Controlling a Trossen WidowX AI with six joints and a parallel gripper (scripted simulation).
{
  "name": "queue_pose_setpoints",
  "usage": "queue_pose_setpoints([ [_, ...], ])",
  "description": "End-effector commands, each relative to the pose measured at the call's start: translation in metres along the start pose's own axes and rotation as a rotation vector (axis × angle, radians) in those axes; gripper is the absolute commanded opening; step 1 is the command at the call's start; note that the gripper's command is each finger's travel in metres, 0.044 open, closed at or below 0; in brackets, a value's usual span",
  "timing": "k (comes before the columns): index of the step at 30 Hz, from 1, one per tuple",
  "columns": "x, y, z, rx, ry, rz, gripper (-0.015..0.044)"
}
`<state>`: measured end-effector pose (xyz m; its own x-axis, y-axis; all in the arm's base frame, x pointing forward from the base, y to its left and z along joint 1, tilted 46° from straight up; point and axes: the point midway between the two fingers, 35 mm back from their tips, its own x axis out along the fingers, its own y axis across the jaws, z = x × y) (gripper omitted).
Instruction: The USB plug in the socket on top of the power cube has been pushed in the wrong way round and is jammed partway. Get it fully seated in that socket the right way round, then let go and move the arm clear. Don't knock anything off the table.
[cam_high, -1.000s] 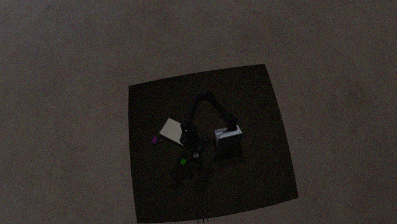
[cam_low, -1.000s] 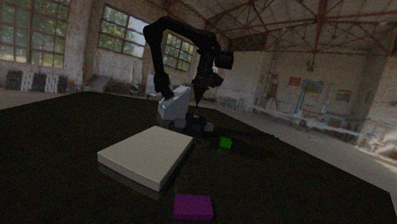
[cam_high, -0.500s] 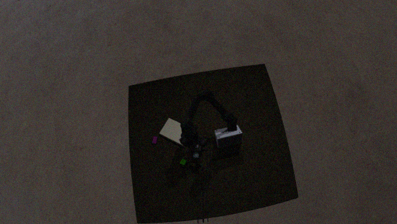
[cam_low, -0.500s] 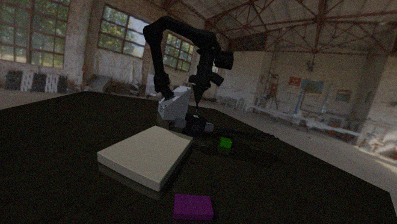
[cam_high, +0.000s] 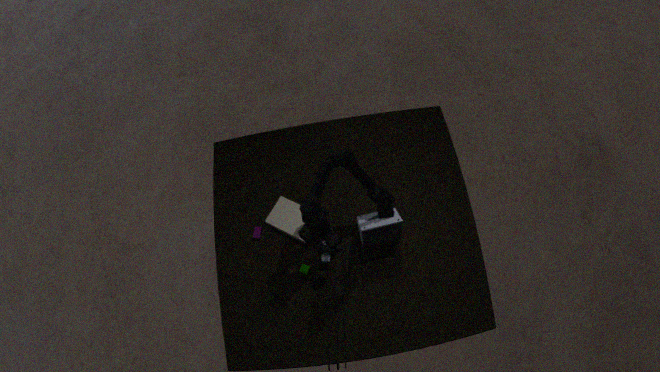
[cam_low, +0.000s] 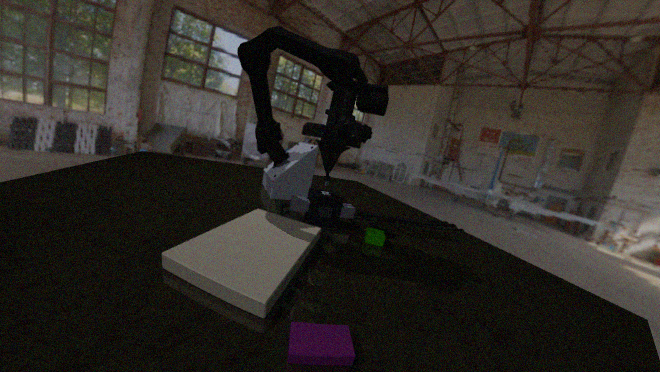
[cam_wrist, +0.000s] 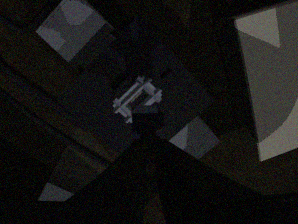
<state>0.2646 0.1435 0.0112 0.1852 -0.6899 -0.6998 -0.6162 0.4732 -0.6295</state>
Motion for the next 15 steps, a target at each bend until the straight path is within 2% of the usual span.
queue_pose_setpoints([
  [1,0.0002,0.0002,-0.0005,0.097,0.002,0.0,0.0],
  [15,0.0002,0.0002,-0.0005,0.463,0.002,0.0,0.0],
])
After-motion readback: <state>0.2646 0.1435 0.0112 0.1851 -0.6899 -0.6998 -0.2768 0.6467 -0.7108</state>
